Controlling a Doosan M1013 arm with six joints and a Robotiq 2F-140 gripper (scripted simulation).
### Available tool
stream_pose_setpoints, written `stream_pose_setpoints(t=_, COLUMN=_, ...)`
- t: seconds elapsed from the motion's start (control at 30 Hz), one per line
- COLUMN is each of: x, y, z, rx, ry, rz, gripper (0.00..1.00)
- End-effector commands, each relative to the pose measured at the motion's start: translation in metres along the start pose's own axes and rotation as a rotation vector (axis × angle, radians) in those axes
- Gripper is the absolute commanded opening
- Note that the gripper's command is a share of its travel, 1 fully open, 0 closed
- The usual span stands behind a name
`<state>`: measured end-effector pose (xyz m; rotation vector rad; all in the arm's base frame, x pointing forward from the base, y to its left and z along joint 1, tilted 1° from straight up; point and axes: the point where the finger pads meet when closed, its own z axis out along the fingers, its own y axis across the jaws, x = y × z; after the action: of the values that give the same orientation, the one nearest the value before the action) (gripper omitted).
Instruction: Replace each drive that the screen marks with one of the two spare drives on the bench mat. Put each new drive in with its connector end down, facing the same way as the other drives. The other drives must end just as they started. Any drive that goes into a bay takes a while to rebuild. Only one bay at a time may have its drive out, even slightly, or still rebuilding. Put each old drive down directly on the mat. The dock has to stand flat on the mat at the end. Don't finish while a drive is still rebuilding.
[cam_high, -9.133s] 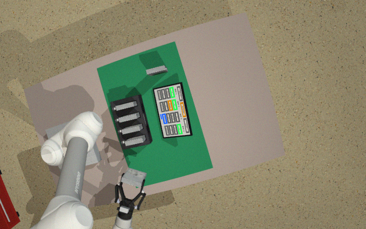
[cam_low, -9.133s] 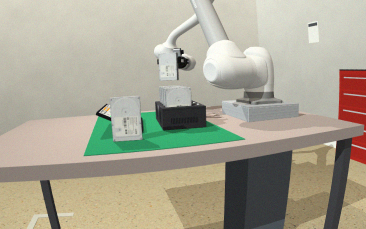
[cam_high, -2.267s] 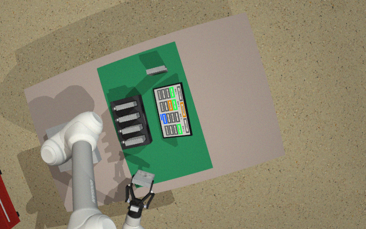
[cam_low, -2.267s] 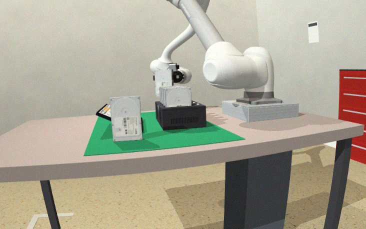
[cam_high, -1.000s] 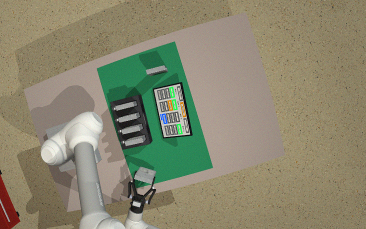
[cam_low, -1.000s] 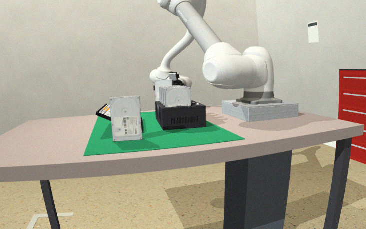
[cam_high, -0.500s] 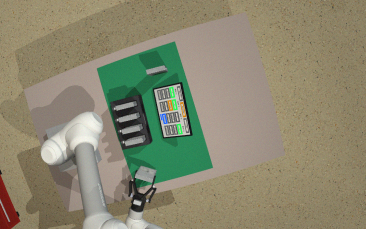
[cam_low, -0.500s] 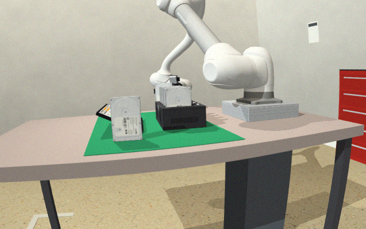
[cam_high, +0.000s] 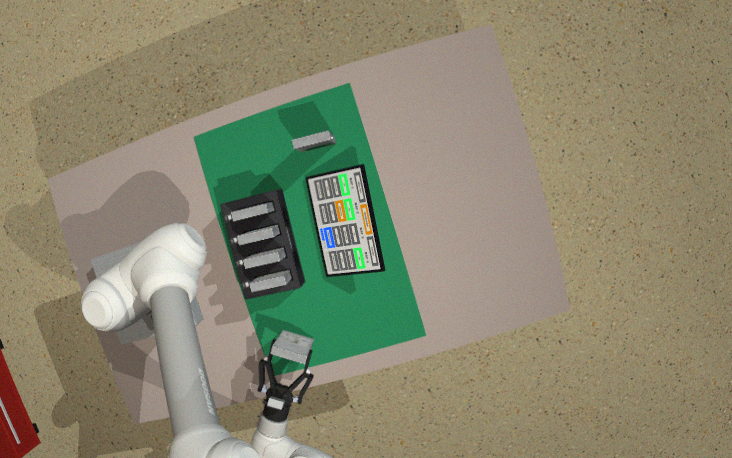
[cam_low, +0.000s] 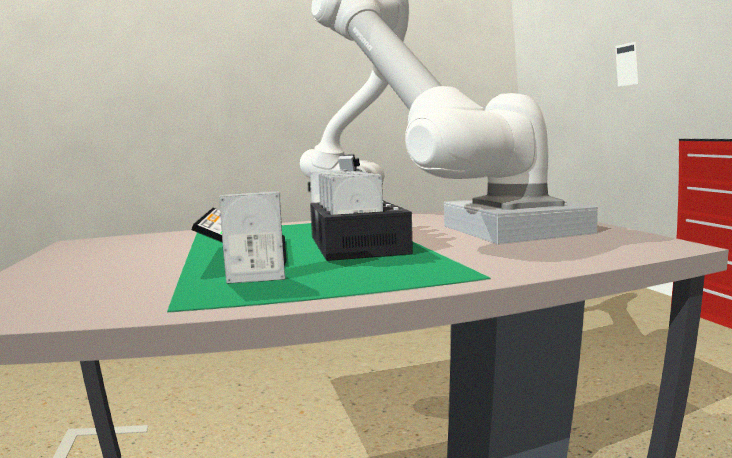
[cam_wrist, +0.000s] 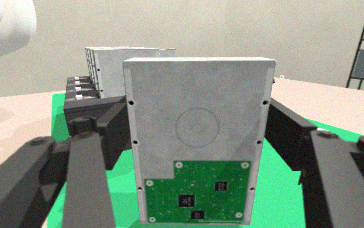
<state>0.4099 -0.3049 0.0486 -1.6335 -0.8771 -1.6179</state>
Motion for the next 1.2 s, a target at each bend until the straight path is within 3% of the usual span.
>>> stream_pose_setpoints(t=0.0, x=-0.0003, y=0.0002, z=-0.0001, rx=0.000, ry=0.000, rz=-0.001, gripper=0.10)
stream_pose_setpoints(t=1.17, x=-0.0076, y=0.0002, z=-0.0001, rx=0.000, ry=0.000, rz=-0.001, gripper=0.10)
